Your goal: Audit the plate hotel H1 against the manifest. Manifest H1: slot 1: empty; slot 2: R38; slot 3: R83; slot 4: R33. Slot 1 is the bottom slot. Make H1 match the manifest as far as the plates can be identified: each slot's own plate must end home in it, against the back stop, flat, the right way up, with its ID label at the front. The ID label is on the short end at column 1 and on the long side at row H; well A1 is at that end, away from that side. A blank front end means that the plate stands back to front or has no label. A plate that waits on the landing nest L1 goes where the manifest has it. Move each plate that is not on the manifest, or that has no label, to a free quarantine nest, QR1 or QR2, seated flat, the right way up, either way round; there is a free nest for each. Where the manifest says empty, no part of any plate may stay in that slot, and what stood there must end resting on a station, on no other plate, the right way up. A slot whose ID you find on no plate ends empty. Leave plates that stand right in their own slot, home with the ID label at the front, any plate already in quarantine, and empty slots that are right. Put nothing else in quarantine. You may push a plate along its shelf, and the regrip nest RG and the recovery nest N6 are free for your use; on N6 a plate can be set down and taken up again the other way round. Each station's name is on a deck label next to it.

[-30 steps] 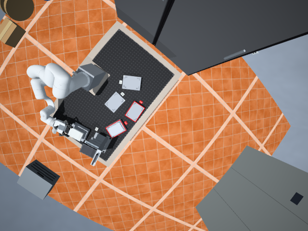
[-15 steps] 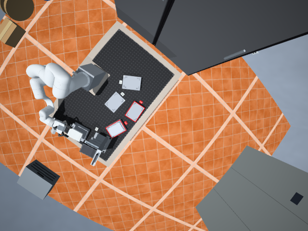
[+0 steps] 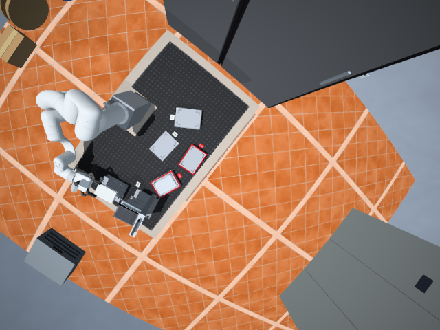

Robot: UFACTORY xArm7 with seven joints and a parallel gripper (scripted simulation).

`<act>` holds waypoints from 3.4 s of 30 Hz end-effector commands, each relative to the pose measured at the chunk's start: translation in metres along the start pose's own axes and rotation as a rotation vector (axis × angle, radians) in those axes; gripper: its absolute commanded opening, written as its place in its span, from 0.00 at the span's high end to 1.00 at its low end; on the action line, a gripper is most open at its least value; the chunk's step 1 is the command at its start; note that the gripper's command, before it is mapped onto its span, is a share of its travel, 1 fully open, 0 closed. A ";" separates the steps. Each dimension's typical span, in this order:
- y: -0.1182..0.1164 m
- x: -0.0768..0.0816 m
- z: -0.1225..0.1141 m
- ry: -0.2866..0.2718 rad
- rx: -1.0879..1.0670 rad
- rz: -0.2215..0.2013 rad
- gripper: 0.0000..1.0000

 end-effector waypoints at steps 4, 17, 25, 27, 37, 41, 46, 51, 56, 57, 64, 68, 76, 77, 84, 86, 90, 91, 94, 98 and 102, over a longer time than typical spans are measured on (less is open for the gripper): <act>0.003 0.000 0.015 -0.001 0.003 0.000 1.00; 0.004 0.000 0.022 -0.001 0.003 0.000 1.00; 0.004 -0.004 0.022 -0.001 0.003 0.000 1.00; 0.004 -0.005 0.022 -0.001 0.003 0.000 1.00; 0.004 -0.017 0.022 -0.001 0.003 0.000 1.00; 0.004 -0.022 0.022 -0.001 0.003 0.000 1.00; 0.004 -0.026 0.022 -0.001 0.003 0.000 1.00; 0.004 -0.033 0.022 -0.001 0.003 0.000 1.00; 0.004 -0.040 0.022 -0.001 0.003 0.000 1.00; 0.004 -0.041 0.022 -0.001 0.003 0.000 1.00; 0.004 -0.048 0.022 -0.001 0.003 0.000 1.00; 0.004 -0.053 0.022 -0.001 0.003 0.000 1.00; 0.004 -0.064 0.022 0.000 0.003 0.000 1.00; 0.004 -0.065 0.022 0.000 0.003 0.000 1.00; 0.004 -0.072 0.022 0.000 0.003 0.000 1.00; 0.004 -0.075 0.022 0.000 0.003 0.000 1.00; 0.004 -0.080 0.022 0.000 0.003 0.000 1.00; 0.004 -0.081 0.022 0.000 0.003 0.000 1.00; 0.004 -0.085 0.022 0.000 0.003 0.000 1.00; 0.004 -0.088 0.022 0.000 0.003 0.000 1.00; 0.004 -0.093 0.022 0.000 0.003 0.000 1.00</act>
Point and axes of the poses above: the point where the finger pads meet when closed, its own x axis back along the fingers, its own y axis across the jaws, z = x × y, the point moved 2 cm from there along x, back along the fingers, and after that the axes turned 9 degrees about x, right-handed, at the moved point
